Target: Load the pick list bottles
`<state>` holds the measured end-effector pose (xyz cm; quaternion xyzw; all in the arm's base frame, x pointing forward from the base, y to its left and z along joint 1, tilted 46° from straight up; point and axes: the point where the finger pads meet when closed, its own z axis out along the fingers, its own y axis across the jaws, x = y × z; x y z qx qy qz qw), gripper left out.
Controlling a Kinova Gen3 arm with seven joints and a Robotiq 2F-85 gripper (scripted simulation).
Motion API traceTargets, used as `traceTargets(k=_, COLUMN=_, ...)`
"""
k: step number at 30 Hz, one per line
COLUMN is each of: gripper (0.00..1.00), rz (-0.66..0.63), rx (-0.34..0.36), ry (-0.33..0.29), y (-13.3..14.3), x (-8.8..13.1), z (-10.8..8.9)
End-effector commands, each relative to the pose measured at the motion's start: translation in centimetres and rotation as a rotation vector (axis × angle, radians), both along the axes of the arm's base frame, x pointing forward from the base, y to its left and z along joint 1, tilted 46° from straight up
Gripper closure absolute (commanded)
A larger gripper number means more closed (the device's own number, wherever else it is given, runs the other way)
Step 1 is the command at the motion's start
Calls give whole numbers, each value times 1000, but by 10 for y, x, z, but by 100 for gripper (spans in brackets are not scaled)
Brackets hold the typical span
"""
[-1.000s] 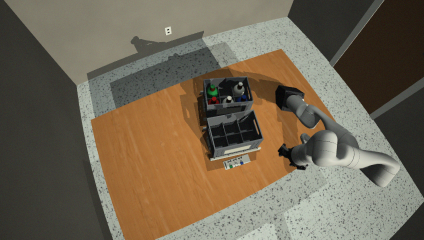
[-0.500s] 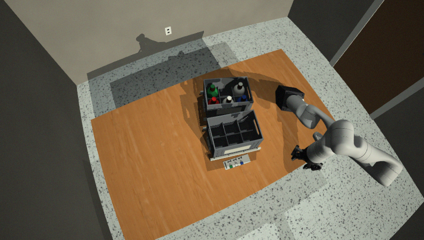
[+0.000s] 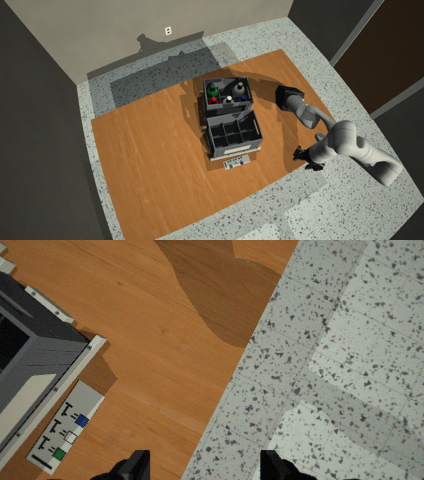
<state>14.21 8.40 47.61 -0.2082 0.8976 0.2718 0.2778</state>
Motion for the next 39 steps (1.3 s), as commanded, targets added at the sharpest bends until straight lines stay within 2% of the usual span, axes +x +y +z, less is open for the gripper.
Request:
traceTargets(k=1, gripper=33, rz=2, rx=-2, ry=-3, y=1, x=-1, z=0)
traceTargets(k=7, gripper=33, rz=2, rx=-2, ry=-3, y=1, x=-1, z=0)
traceTargets(k=9, gripper=33, rz=-54, rx=31, ry=39, y=-3, x=10, z=-4)
traceTargets(k=11, gripper=33, rz=-54, rx=31, ry=39, y=-3, x=10, z=-4)
traceTargets(k=26, gripper=33, rz=-403, rx=225, ry=340, y=-29, x=74, z=-34)
traceTargets(k=28, gripper=33, rz=-403, rx=225, ry=340, y=-29, x=74, z=-34)
traceTargets(k=29, gripper=33, rz=-426, rx=235, ry=358, y=-31, x=78, z=-36)
traceTargets(k=39, gripper=33, rz=-412, rx=229, ry=349, y=-47, x=121, z=-55)
